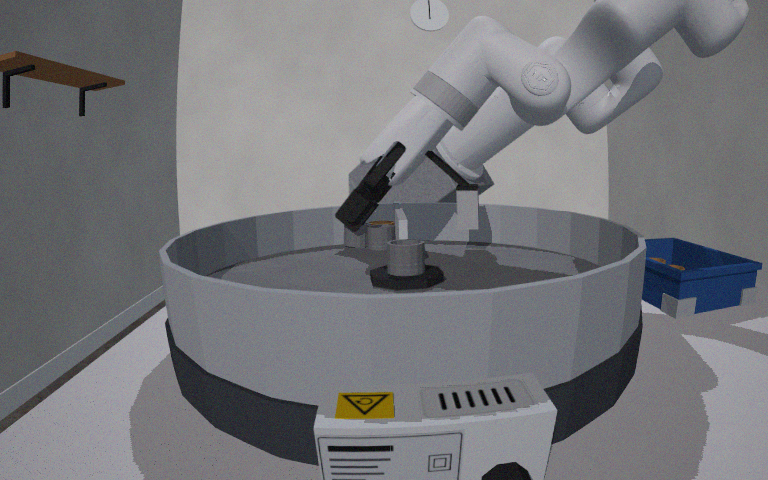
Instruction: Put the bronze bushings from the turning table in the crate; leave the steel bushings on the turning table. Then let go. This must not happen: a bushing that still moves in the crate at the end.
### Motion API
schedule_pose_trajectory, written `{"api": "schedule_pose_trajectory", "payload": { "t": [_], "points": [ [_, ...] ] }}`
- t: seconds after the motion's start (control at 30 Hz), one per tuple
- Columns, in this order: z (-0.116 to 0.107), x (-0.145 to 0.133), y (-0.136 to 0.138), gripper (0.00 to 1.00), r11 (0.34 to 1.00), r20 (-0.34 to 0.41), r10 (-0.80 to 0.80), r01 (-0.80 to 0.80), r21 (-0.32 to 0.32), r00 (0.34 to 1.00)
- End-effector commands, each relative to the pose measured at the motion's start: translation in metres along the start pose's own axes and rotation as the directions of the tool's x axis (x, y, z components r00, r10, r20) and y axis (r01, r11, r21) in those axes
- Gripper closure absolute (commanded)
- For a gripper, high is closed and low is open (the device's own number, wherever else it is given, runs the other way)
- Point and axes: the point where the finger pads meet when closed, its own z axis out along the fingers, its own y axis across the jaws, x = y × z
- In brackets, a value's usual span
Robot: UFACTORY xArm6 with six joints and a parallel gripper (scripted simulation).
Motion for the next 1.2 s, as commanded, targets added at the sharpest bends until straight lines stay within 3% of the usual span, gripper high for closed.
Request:
{"api": "schedule_pose_trajectory", "payload": {
  "t": [0.0,0.6,1.17],
  "points": [
    [-0.008,-0.007,0.0,1.0,1.0,0.002,0.001,-0.001,0.0,1.0],
    [-0.056,-0.048,0.0,1.0,1.0,0.002,0.001,-0.001,0.0,1.0],
    [-0.059,-0.05,0.0,1.0,1.0,0.002,0.001,-0.001,0.0,1.0]
  ]
}}
